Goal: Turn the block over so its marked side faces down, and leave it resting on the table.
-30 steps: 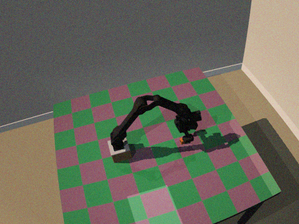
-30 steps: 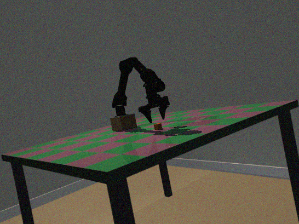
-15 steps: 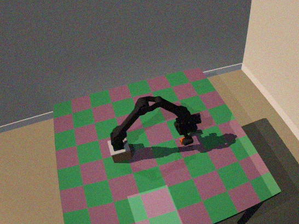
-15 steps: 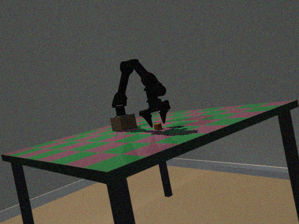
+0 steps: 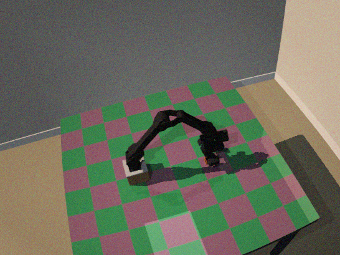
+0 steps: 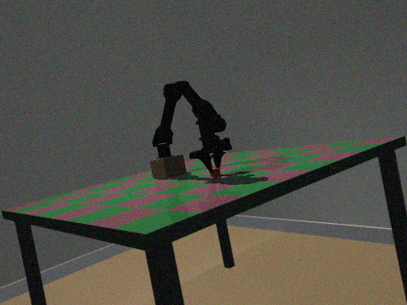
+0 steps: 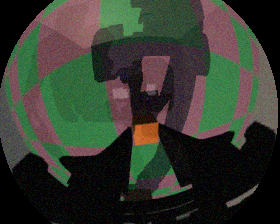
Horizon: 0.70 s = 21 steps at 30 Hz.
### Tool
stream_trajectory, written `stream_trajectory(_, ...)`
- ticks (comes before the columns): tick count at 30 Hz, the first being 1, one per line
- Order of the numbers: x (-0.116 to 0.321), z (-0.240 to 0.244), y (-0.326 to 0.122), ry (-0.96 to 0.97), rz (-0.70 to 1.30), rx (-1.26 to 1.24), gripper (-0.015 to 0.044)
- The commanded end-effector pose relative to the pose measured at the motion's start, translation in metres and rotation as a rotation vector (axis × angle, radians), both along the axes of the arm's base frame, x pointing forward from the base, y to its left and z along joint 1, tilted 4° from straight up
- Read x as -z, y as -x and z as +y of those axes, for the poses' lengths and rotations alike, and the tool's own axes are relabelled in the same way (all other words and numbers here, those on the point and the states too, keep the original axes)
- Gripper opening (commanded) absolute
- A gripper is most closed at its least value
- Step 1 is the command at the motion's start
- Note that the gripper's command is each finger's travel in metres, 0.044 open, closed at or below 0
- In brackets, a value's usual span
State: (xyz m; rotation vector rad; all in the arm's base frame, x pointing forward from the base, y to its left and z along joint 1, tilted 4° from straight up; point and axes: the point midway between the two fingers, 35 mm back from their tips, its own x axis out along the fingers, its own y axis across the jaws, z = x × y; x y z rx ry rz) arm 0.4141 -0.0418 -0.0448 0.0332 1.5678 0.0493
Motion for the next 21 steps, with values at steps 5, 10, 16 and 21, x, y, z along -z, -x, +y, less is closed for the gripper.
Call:
stream_trajectory(5,0.003,0.000,0.001,0.003,0.007,0.004,0.0059)
stream_trajectory(10,0.003,0.000,0.001,0.003,0.007,0.004,0.0025)
stream_trajectory(16,-0.008,-0.001,0.001,0.003,0.007,0.004,0.0000)
stream_trajectory(21,-0.027,-0.002,0.001,0.003,0.007,0.004,0.0000)
